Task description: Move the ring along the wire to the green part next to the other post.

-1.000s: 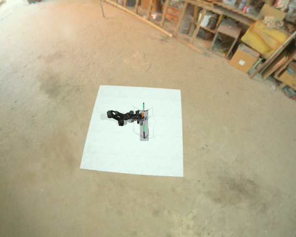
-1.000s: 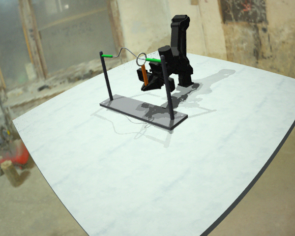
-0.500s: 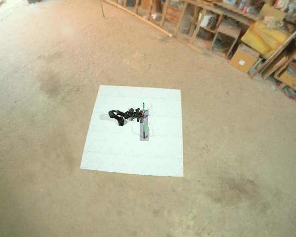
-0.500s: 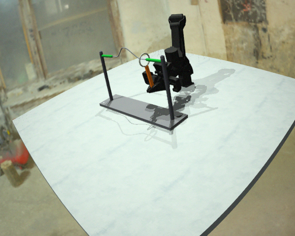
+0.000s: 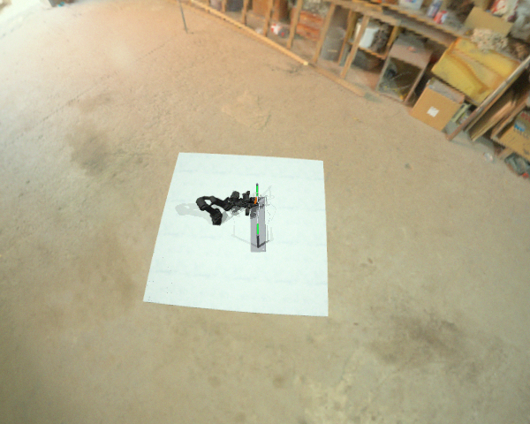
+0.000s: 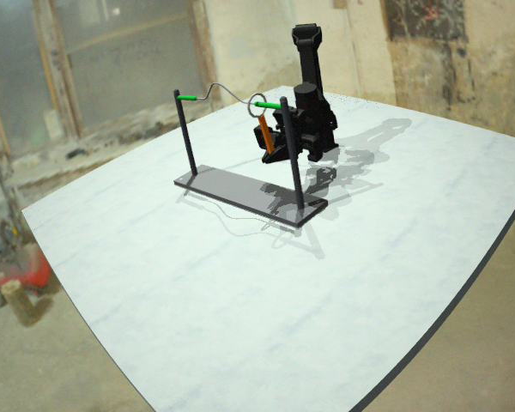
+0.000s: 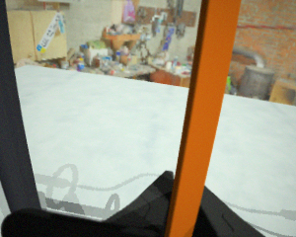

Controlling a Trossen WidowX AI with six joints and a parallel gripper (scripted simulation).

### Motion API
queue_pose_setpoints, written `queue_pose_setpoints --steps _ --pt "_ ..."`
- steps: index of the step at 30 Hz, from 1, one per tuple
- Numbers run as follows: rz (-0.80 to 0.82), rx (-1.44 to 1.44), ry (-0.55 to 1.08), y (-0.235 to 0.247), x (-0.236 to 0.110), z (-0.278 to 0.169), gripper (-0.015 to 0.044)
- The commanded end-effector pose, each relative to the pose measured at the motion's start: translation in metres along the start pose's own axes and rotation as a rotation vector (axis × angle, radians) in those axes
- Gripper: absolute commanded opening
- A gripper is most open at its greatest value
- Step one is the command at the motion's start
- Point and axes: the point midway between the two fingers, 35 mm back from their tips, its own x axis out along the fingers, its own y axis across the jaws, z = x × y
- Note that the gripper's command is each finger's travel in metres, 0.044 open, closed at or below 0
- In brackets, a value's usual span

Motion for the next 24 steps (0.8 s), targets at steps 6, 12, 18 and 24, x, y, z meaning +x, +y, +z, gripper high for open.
queue_pose_setpoints --steps 6,12,18,24 --pt "-0.004 0.012 -0.008 0.010 0.001 0.002 -0.0150" --pt "-0.005 0.013 -0.008 0.016 0.000 0.002 -0.0150" --pt "-0.005 0.013 -0.008 0.017 0.001 -0.001 -0.0150" --pt "-0.005 0.013 -0.008 0.017 0.003 -0.010 -0.0150"
